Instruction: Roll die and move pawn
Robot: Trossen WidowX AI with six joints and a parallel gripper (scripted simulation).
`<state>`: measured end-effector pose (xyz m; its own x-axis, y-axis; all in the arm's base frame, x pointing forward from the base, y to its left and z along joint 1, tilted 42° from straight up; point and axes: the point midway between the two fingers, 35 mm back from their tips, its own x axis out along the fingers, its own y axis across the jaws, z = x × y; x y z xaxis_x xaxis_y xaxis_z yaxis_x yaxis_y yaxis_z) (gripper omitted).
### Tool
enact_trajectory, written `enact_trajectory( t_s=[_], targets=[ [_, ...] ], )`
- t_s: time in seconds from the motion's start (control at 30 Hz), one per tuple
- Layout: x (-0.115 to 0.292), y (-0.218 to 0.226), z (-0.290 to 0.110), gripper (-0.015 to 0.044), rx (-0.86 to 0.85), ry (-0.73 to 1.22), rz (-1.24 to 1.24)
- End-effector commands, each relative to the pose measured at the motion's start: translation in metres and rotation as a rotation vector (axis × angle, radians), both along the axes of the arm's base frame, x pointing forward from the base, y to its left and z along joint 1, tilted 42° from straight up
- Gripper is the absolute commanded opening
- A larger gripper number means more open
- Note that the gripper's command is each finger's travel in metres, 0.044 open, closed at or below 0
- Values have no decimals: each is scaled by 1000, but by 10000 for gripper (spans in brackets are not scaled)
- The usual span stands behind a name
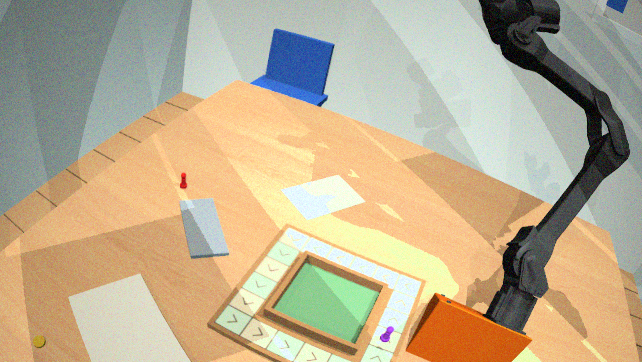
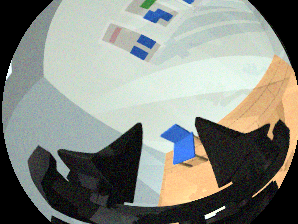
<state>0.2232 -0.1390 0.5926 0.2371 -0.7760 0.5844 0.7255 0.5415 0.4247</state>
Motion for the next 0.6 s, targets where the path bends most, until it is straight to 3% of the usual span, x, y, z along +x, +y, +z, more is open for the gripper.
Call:
enact_trajectory(
  t_s=[0.0, 0.27, 0.57],
  targets=[
    [67, 12, -35, 275, 8, 160, 112],
    [164, 46, -114, 275, 34, 445, 301],
    [240, 104, -223, 275, 76, 775, 502]
  ],
)
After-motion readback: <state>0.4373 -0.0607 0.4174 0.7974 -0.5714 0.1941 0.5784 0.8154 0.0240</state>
